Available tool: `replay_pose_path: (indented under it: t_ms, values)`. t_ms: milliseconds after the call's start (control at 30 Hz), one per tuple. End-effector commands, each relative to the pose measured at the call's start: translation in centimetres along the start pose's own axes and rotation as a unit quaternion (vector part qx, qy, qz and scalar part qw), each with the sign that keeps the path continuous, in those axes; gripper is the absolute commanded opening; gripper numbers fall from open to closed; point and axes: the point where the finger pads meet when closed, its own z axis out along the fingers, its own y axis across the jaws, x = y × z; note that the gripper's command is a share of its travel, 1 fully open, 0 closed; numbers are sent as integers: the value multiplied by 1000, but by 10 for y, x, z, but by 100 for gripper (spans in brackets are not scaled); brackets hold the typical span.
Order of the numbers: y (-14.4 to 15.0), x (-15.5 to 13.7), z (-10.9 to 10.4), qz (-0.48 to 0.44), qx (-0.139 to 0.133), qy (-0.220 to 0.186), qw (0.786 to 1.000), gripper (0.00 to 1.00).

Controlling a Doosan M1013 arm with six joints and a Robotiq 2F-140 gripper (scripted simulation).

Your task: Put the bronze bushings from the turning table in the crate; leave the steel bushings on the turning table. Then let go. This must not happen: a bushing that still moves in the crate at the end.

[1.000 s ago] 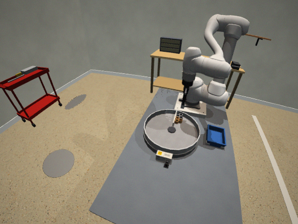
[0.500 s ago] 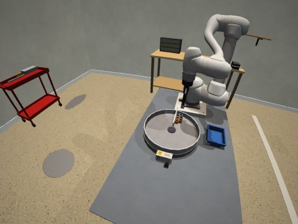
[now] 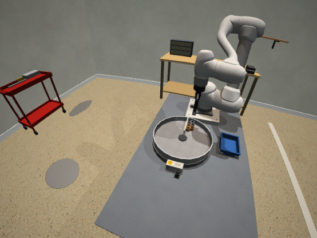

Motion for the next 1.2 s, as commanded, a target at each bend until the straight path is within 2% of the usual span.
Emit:
replay_pose_path:
  t_ms: [0, 433, 733, 900, 1167]
  values:
    - [0, 0, 0, 0, 0, 0, 1000, 9]
    - [0, 0, 0, 0, 0, 1, 1000, 6]
    - [4, 0, 6, 1, -2, 33, 999, 6]
    - [12, 0, 16, 2, -8, 88, 996, 6]
    - [22, -2, 41, 1, -4, 224, 975, 6]
